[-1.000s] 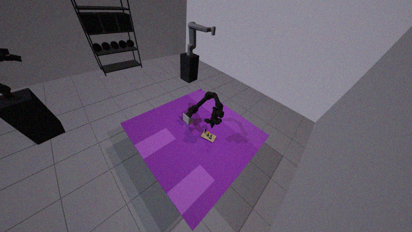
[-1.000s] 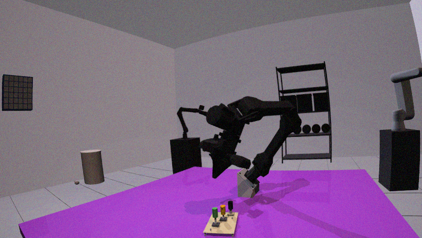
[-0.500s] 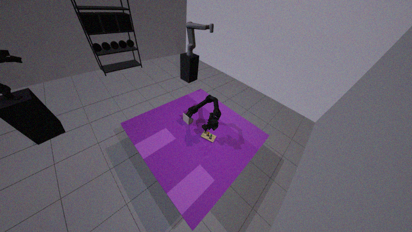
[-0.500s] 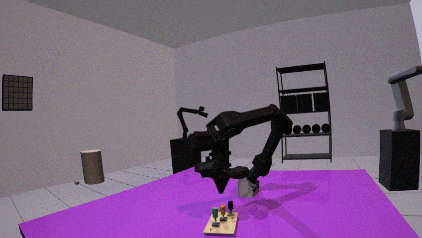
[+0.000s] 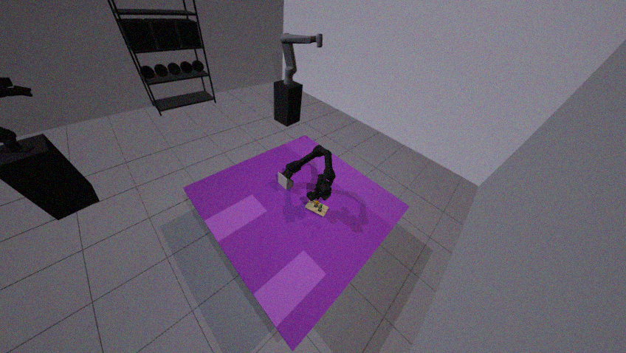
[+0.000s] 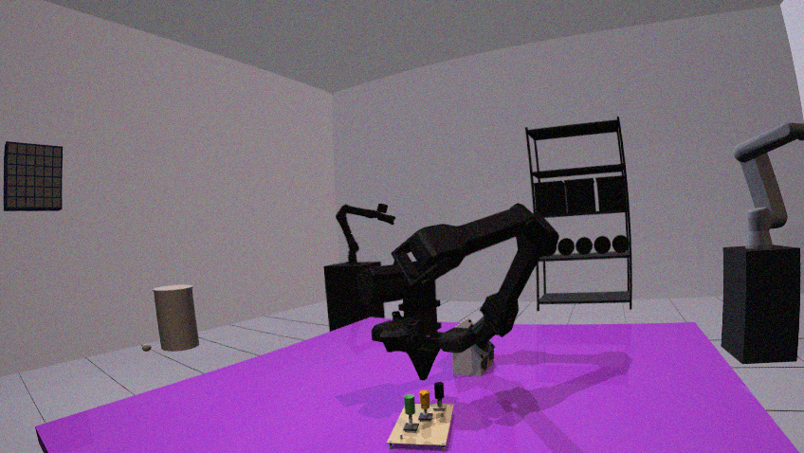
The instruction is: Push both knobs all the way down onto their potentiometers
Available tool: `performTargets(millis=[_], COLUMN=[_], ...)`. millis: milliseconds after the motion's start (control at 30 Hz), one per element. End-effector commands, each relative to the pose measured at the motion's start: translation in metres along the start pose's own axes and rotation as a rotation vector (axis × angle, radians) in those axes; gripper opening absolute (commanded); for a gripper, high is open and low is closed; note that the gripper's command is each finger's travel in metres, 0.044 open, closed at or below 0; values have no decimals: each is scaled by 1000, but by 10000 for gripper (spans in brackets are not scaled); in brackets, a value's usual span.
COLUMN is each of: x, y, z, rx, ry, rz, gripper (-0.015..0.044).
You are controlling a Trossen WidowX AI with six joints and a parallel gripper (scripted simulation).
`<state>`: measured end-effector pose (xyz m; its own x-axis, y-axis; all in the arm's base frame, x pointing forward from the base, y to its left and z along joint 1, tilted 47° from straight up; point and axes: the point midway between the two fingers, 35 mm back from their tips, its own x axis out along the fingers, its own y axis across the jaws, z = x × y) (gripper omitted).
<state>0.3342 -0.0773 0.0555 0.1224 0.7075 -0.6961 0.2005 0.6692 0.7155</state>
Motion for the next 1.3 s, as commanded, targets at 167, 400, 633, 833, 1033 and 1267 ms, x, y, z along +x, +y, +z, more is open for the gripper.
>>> performTargets(millis=[167,400,633,833,1033,1267], x=[14,21,20,22,24,25], y=[0,1,1,1,1,1], z=[0,0,0,0,0,0], rx=[3,3,3,3,3,3], ry=[0,0,0,0,0,0], rz=[4,5,5,5,5,5], gripper=[0,0,0,0,0,0])
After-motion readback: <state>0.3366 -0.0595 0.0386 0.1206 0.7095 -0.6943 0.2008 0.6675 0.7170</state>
